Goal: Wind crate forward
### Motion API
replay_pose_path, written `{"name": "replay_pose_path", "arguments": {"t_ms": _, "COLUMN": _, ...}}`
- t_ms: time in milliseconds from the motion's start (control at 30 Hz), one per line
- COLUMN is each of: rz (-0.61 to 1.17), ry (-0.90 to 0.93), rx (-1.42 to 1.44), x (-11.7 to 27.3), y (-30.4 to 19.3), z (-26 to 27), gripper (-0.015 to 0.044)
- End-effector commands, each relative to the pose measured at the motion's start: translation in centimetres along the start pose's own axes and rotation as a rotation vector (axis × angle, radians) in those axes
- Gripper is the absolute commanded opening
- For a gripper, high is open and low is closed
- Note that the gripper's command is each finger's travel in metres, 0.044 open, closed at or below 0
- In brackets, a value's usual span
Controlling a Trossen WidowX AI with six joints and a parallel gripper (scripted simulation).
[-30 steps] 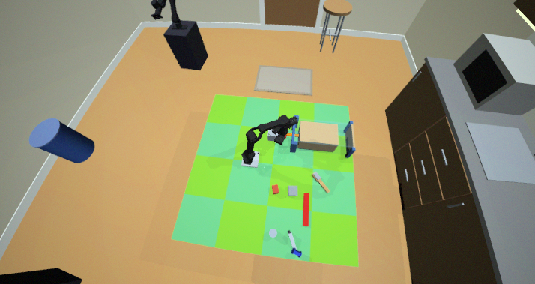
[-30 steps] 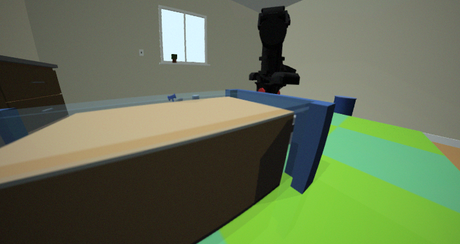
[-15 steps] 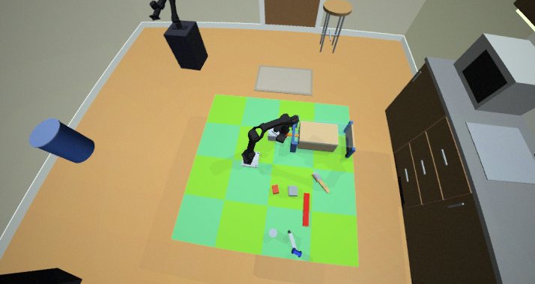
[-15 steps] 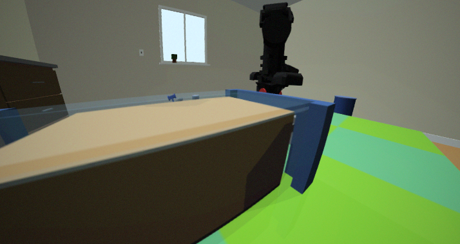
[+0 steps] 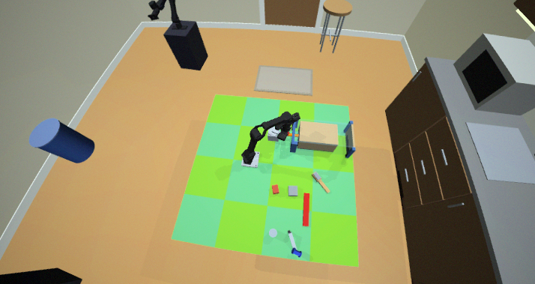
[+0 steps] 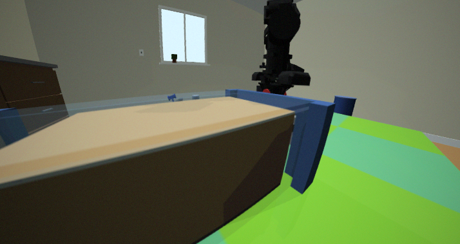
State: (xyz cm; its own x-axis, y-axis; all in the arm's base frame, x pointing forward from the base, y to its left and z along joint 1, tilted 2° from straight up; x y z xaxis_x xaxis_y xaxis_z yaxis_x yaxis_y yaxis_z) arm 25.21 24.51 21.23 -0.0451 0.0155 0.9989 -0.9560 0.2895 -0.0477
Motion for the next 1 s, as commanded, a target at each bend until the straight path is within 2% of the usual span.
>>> {"name": "replay_pose_path", "arguments": {"t_ms": 0, "rz": -0.005, "ry": -0.029, "rx": 0.004, "x": 0.1, "y": 0.4, "z": -1.3, "gripper": 0.0}}
{"name": "replay_pose_path", "arguments": {"t_ms": 967, "rz": -0.006, "ry": -0.032, "rx": 0.004, "x": 0.3, "y": 1.6, "z": -4.4, "gripper": 0.0}}
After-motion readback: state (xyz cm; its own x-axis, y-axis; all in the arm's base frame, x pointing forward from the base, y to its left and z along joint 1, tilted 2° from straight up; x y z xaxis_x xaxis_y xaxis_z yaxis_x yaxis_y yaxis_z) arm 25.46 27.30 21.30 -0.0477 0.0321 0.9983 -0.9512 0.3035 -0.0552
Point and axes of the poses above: the point midway between the two fingers, 35 mm back from their tips, its own x axis back along the fingers, its own z axis across the jaws, y = z × x, the point moved 7 cm from there along x, back along the fingers, and after that the axes turned 2 degrees about -x, right-handed, at the moved point
